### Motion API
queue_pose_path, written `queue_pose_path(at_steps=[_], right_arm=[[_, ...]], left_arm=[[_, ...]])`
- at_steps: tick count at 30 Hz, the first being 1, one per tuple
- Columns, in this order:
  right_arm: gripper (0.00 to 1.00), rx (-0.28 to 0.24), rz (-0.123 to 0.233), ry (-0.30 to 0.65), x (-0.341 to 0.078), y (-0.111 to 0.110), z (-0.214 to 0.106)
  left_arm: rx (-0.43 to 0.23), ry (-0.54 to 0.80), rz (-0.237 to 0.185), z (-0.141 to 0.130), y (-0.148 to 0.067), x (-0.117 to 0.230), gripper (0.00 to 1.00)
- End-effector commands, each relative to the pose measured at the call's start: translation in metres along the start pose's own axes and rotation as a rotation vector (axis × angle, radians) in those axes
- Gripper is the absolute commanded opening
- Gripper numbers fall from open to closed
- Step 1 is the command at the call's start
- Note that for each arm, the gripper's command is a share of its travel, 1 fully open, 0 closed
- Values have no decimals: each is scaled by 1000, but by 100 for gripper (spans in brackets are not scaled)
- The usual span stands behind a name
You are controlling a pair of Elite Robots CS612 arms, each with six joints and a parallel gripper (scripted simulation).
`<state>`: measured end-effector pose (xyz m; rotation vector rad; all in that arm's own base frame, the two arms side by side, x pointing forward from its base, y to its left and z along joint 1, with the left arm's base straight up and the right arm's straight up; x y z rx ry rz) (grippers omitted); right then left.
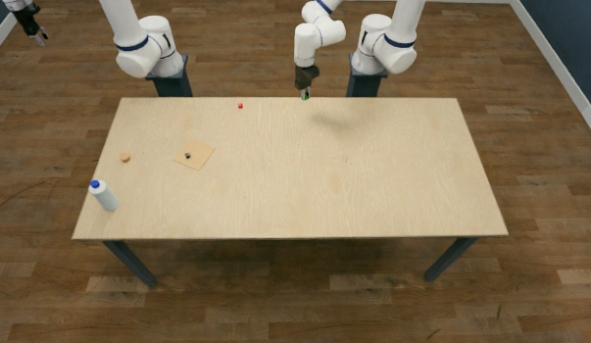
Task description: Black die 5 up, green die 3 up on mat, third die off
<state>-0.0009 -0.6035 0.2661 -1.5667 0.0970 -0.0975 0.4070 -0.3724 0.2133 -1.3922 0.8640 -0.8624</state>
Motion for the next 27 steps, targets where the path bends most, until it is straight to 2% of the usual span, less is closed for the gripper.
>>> queue_pose_path(at_steps=[1, 7, 10, 13, 23, 26, 27], right_arm=[[100, -2, 0, 0, 0, -1, -1], [100, -2, 0, 0, 0, -1, -1], [100, -2, 0, 0, 0, -1, -1], [100, -2, 0, 0, 0, -1, -1], [100, -2, 0, 0, 0, -1, -1], [100, -2, 0, 0, 0, -1, -1], [100, -2, 0, 0, 0, -1, -1]], left_arm=[[0, -2, -1, 0, -6, 23, 40], [0, -8, -1, 0, -18, 74, 40], [0, -8, -1, 0, -18, 75, 40], [0, -12, -1, 0, -24, 109, 40], [0, -21, -1, 1, -35, 186, 40], [0, -21, -1, 1, -35, 189, 40], [0, -23, -1, 1, -36, 204, 40]])
Point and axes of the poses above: on each arm, the point where the finger pads meet when closed, its own y axis out along the fingers, its own x axis across the jaws, z = x × y, the point moved 9 cm from there along -y, back along the fingers, and after that the axes turned 7 degrees about y, right-handed, at the moved point
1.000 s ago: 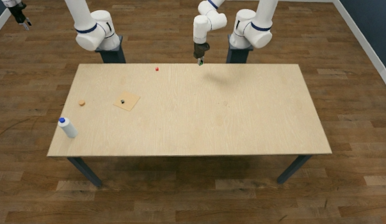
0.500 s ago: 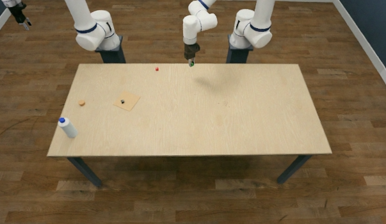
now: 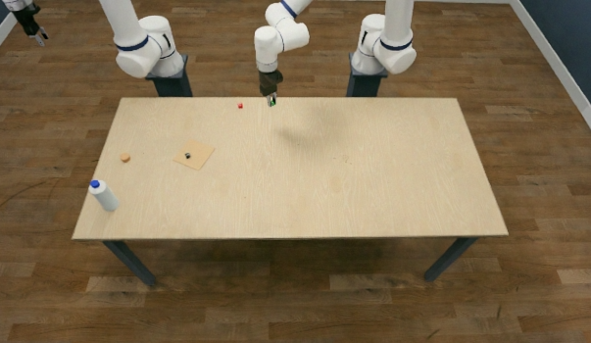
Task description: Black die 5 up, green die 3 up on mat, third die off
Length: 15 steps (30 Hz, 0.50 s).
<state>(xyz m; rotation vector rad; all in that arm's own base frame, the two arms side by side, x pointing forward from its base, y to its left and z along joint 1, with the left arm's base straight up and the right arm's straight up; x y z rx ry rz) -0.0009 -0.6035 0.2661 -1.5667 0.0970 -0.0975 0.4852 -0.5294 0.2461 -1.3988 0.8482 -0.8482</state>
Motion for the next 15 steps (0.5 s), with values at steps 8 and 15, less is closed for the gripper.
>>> queue_pose_path(at_steps=[8, 15], right_arm=[[100, -2, 0, 0, 0, -1, -1], [100, -2, 0, 0, 0, -1, -1]], left_arm=[[0, -10, 0, -1, -7, 87, 40], [0, -15, 0, -1, -7, 131, 40]])
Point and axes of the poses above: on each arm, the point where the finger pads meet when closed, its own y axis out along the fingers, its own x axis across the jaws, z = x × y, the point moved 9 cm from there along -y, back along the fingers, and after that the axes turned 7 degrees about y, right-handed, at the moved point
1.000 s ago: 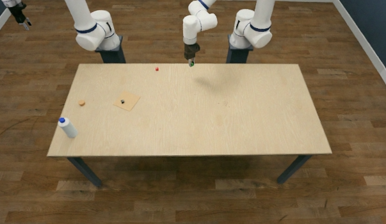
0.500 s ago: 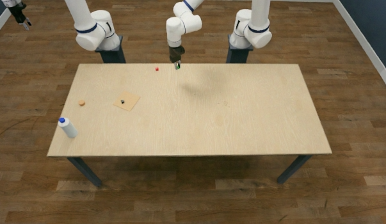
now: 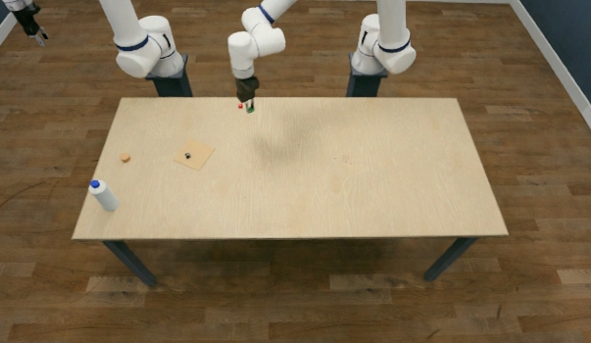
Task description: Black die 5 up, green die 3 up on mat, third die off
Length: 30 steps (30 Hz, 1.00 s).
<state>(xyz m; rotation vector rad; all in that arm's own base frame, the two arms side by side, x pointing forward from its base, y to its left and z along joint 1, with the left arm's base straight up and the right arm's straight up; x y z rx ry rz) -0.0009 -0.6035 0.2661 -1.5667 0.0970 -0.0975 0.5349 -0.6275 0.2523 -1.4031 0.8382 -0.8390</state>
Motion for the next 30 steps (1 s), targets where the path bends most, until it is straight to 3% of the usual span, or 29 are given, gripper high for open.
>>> queue_pose_path(at_steps=[1, 3, 16, 19, 30], right_arm=[[100, -2, 0, 0, 0, -1, -1], [100, -2, 0, 0, 0, -1, -1], [100, -2, 0, 0, 0, -1, -1], [100, -2, 0, 0, 0, -1, -1], [100, -2, 0, 0, 0, -1, -1]], left_arm=[[0, -3, 0, 0, -1, 22, 40], [0, -6, 0, -1, 0, 50, 40], [0, -19, 0, -2, 10, 148, 40], [0, -19, 0, -2, 10, 151, 40], [0, -31, 0, -4, 28, 232, 40]])
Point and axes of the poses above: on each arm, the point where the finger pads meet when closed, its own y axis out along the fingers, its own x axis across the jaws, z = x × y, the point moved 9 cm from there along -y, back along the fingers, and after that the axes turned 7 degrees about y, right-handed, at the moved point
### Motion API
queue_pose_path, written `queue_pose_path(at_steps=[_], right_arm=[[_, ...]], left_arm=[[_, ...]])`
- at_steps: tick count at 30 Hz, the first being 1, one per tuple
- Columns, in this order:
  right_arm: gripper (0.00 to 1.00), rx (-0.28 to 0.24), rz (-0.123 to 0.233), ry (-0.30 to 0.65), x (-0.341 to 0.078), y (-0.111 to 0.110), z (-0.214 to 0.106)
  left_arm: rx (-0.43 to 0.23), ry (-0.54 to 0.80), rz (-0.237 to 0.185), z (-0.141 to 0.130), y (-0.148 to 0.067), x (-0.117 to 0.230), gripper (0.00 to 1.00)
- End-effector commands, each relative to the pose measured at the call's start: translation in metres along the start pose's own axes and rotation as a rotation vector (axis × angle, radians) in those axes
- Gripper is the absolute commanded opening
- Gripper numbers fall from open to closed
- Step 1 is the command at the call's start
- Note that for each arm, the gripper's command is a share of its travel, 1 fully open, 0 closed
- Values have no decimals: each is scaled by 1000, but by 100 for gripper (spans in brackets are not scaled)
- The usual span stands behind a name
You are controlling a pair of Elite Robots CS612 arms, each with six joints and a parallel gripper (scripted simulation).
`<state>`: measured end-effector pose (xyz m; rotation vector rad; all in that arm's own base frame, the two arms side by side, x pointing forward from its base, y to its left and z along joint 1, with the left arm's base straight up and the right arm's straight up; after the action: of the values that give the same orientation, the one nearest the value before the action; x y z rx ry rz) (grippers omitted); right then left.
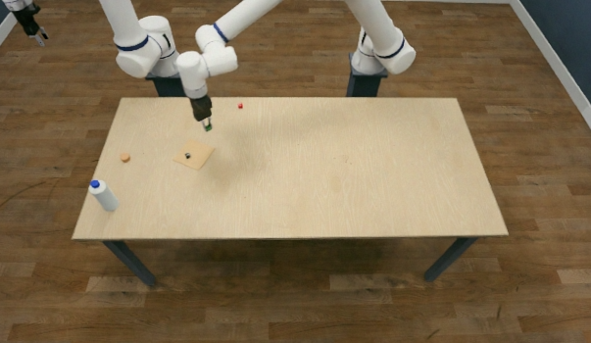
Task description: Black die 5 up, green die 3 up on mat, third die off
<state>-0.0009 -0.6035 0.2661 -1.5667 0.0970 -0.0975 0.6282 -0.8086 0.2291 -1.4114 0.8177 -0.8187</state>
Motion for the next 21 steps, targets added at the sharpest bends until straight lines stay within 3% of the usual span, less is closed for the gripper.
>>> queue_pose_path(at_steps=[1, 21], right_arm=[[100, -2, 0, 0, 0, -1, -1], [100, -2, 0, 0, 0, -1, -1]], left_arm=[[0, -5, 0, -1, 7, 33, 40], [0, -9, 0, -2, 15, 60, 40]])
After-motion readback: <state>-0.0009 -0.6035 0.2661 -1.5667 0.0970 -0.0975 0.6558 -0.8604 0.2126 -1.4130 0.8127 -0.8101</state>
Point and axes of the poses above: on each arm, the point where the finger pads meet when closed, its own y axis out along the fingers, its own x axis across the jaws, z = x × y, the point moved 9 cm from there along -y, back along the fingers, and after that the axes turned 7 degrees about y, right-handed, at the moved point
